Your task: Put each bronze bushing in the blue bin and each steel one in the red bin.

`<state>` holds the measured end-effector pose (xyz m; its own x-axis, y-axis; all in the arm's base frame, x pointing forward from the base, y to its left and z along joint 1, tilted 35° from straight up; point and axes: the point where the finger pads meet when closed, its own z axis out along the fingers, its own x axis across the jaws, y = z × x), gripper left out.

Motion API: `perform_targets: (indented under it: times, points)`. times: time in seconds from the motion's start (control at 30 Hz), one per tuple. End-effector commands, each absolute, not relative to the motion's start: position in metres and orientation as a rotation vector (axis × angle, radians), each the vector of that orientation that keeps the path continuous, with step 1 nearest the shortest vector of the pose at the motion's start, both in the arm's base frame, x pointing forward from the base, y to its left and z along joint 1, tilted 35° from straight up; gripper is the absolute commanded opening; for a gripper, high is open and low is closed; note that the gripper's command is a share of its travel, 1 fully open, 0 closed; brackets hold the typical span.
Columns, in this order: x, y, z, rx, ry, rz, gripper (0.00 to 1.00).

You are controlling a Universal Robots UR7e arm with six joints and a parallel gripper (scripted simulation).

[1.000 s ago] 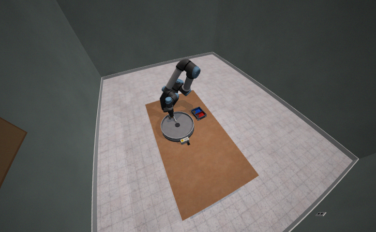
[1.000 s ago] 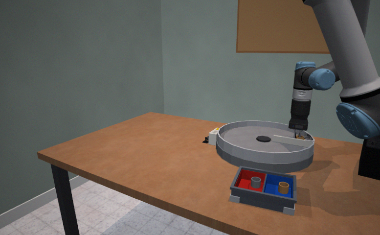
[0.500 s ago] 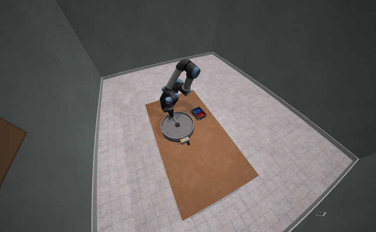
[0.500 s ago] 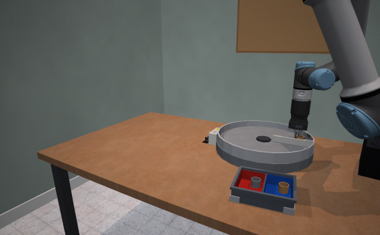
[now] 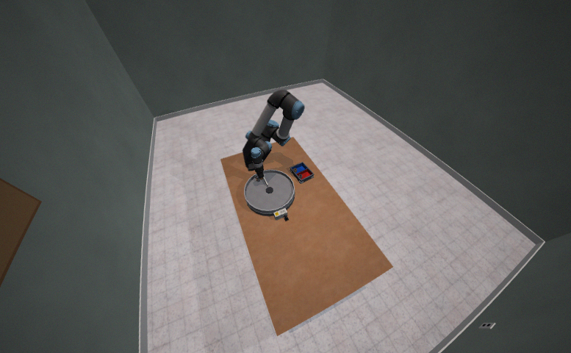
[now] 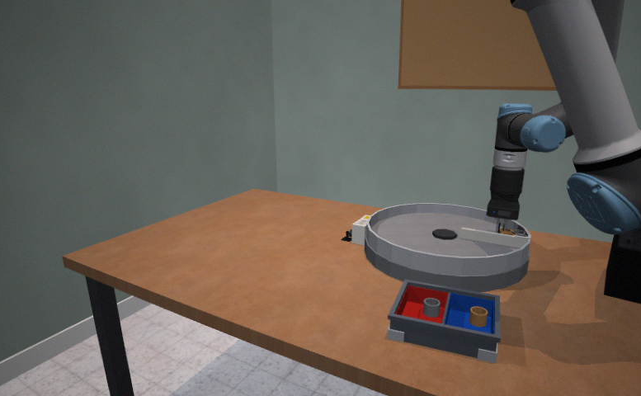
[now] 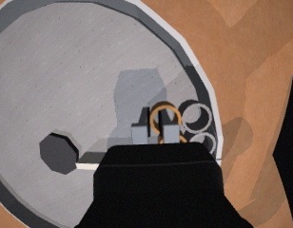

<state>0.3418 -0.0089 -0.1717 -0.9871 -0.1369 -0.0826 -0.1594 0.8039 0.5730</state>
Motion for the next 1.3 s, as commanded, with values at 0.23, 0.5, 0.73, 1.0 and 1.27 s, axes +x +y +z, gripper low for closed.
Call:
perform_targets:
  times: [0.23, 0.5, 0.73, 1.0, 1.27]
  points:
    - [0.3420, -0.0094, -0.1716, -0.242, 2.948, 0.940, 0.00]
    - [0.3421, -0.0094, -0.1716, -0.242, 2.948, 0.940, 0.00]
    - [0.3421, -0.0094, -0.1716, -0.242, 2.948, 0.940, 0.00]
    - [0.3421, -0.0097, -0.1711, -0.242, 2.948, 0.940, 0.00]
    - [0.3422, -0.0114, -0.1686, -0.242, 2.949, 0.940, 0.00]
